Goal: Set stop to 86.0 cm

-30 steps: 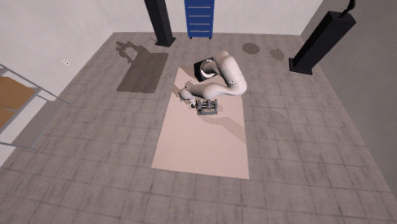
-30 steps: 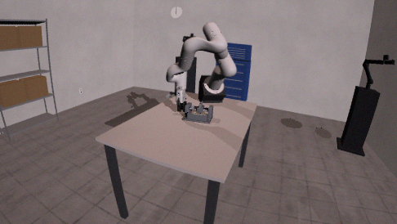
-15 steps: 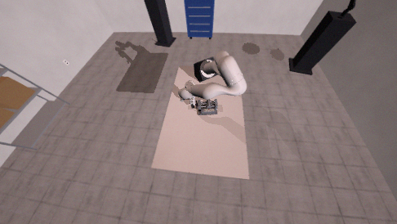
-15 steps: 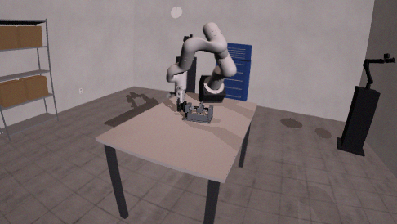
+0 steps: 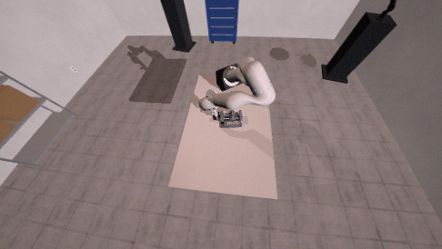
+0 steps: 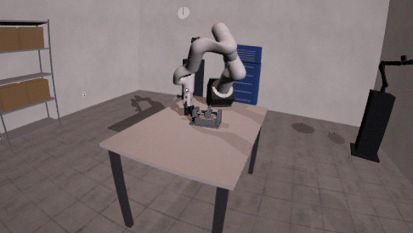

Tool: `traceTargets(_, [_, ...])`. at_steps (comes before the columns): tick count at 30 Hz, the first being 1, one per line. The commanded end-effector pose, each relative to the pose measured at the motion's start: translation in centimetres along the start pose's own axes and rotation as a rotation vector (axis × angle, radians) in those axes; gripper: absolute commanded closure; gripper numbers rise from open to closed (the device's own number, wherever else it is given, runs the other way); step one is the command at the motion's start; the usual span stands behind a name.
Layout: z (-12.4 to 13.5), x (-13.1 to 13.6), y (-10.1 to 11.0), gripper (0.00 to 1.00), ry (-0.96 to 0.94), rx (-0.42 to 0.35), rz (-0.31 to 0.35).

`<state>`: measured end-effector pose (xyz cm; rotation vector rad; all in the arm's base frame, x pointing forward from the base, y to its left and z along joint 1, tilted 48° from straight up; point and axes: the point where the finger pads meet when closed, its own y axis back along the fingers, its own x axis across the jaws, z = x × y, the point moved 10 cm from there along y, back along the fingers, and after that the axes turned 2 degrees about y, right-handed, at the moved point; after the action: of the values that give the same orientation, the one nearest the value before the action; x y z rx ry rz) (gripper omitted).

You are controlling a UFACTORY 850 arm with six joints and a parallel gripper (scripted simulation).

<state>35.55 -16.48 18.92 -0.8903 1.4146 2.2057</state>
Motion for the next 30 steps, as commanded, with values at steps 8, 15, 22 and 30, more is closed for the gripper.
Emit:
traceTargets(8, [0.0, 0.0, 8.0, 0.43, 0.0, 0.001, -0.001])
traceTargets(15, [0.0, 0.0, 9.5, 0.43, 0.0, 0.001, -0.001])
traceTargets(22, [0.0, 0.0, 9.5, 0.43, 0.0, 0.001, -0.001])
traceTargets(30, [0.0, 0.0, 9.9, 0.43, 0.0, 0.001, -0.001])
